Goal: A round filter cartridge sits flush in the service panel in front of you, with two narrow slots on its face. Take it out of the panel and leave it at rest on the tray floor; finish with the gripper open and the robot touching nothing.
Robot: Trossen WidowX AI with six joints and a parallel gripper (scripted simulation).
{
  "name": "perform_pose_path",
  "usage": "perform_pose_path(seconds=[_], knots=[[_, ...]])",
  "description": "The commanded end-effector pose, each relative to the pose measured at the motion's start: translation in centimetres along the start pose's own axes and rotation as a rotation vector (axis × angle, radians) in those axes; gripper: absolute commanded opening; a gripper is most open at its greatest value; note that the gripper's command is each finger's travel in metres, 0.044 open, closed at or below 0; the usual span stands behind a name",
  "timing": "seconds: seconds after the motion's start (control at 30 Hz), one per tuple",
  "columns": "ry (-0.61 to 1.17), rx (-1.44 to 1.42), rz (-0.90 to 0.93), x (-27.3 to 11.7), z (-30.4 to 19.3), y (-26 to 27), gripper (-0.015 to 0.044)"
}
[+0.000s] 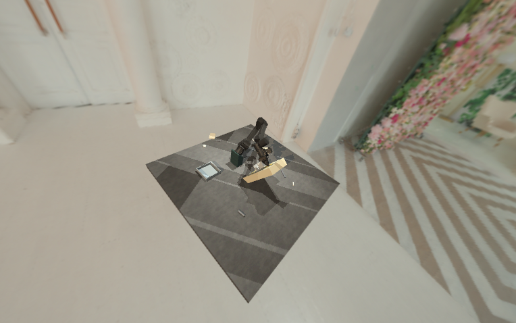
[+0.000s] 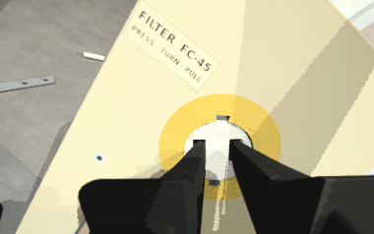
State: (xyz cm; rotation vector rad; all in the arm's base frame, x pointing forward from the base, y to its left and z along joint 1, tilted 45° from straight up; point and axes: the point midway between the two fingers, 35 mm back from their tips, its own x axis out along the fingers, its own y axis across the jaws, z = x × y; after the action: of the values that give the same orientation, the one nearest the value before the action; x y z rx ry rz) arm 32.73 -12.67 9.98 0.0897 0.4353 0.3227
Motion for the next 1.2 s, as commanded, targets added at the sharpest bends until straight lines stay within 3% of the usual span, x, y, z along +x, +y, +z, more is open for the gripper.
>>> perform_pose_path(seconds=[0.0, 0.57, 0.9, 1.17], knots=[[0.004, 0.009, -0.001, 0.31, -0.21, -0.06, 0.0088], [0.004, 0.009, -0.001, 0.79, -0.21, -0.06, 0.0088], [-0.003, 0.003, 0.000, 0.42, -0.01, -0.04, 0.0002], [0.002, 0.139, -0.001, 0.70, -0.15, -0.06, 0.0000]])
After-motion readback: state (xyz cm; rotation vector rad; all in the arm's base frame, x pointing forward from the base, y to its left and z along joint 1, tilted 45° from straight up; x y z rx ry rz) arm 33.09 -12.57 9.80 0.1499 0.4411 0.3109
